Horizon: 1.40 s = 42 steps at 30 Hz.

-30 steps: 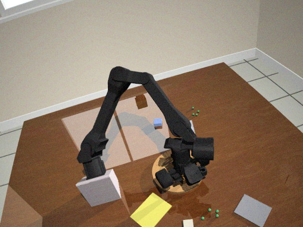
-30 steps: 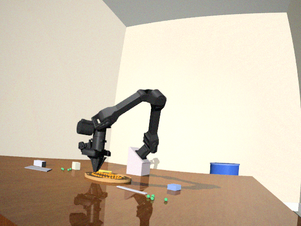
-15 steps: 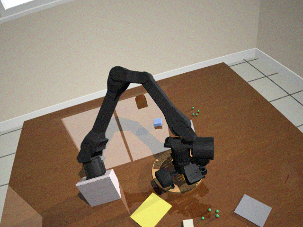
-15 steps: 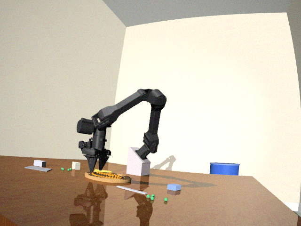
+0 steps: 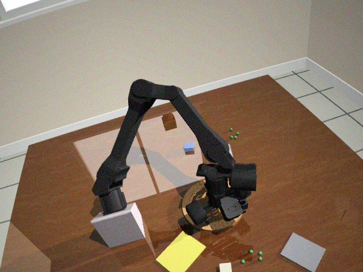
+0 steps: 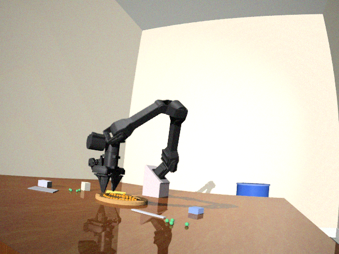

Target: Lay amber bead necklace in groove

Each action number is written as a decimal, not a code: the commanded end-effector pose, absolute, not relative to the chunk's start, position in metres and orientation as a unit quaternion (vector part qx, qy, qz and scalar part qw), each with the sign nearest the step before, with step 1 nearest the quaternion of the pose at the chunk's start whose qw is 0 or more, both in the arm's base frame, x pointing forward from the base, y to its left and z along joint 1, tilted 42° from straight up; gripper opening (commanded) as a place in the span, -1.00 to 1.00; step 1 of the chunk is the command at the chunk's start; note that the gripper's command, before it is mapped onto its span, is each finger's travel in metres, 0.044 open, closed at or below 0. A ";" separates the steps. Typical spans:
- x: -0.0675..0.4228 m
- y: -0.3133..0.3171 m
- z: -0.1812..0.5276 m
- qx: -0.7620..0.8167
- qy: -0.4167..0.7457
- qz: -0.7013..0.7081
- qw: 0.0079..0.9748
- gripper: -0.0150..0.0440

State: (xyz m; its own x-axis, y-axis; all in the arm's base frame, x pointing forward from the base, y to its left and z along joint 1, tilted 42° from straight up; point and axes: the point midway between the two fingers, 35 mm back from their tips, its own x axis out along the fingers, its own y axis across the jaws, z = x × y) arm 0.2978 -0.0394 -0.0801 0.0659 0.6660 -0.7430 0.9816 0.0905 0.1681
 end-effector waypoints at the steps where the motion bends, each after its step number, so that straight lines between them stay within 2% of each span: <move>1: 0.297 -0.040 -0.080 0.635 0.648 -0.222 0.358 1.00; 9: 0.297 -0.040 -0.080 0.635 0.648 -0.222 0.358 1.00; 16: 0.297 -0.052 -0.050 0.643 0.642 -0.238 0.343 0.38; 21: 0.298 -0.047 -0.054 0.643 0.642 -0.238 0.342 -0.07; 42: 0.300 -0.031 -0.072 0.644 0.641 -0.237 0.343 -0.08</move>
